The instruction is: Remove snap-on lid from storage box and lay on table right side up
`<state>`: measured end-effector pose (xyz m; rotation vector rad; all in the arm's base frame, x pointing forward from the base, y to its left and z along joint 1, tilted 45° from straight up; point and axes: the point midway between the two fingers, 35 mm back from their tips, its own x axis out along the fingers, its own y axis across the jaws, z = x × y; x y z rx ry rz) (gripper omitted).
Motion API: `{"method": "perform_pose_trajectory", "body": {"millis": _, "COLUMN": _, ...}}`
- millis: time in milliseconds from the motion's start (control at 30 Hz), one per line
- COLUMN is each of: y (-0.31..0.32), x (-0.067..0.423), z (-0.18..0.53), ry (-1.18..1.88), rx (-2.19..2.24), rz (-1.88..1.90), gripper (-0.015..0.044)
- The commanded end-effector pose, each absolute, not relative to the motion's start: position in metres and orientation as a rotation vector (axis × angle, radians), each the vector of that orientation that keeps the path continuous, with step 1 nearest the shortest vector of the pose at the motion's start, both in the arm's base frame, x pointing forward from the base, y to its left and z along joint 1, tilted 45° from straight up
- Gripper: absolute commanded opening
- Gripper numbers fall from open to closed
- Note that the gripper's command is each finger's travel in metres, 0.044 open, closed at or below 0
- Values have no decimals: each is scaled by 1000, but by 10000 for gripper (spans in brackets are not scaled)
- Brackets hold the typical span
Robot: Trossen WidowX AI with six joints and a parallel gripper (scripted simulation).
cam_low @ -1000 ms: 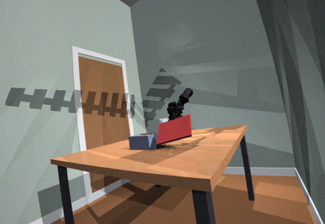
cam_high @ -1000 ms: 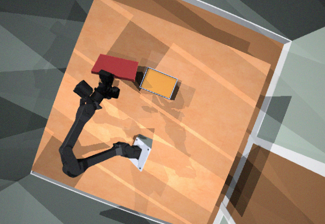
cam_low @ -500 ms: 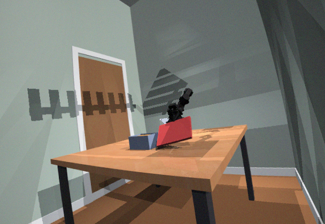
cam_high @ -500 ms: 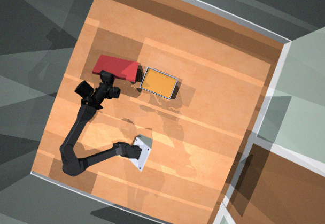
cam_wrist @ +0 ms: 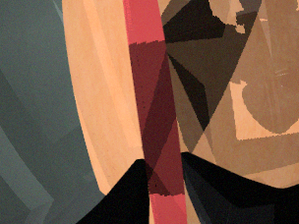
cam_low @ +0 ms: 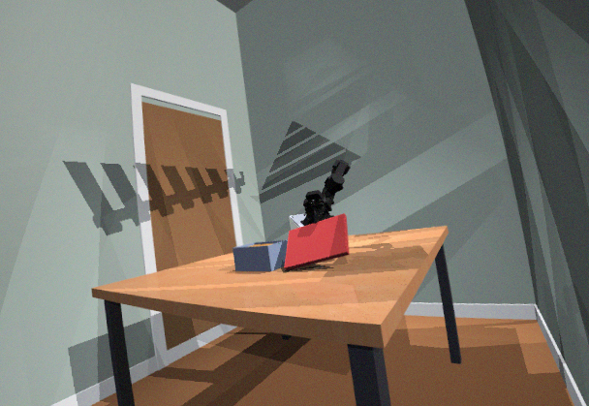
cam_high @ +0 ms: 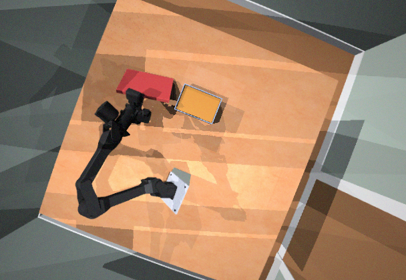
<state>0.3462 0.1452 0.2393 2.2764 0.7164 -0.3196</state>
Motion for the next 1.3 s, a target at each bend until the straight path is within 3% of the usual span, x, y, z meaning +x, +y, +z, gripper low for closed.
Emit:
{"method": "perform_pose_trajectory", "body": {"millis": 0, "y": 146, "x": 348, "z": 237, "ry": 705, "rx": 2282, "rz": -321, "gripper": 0}}
{"method": "perform_pose_trajectory", "body": {"millis": 1267, "y": 168, "x": 350, "z": 216, "ry": 705, "rx": 2284, "rz": -321, "gripper": 0}}
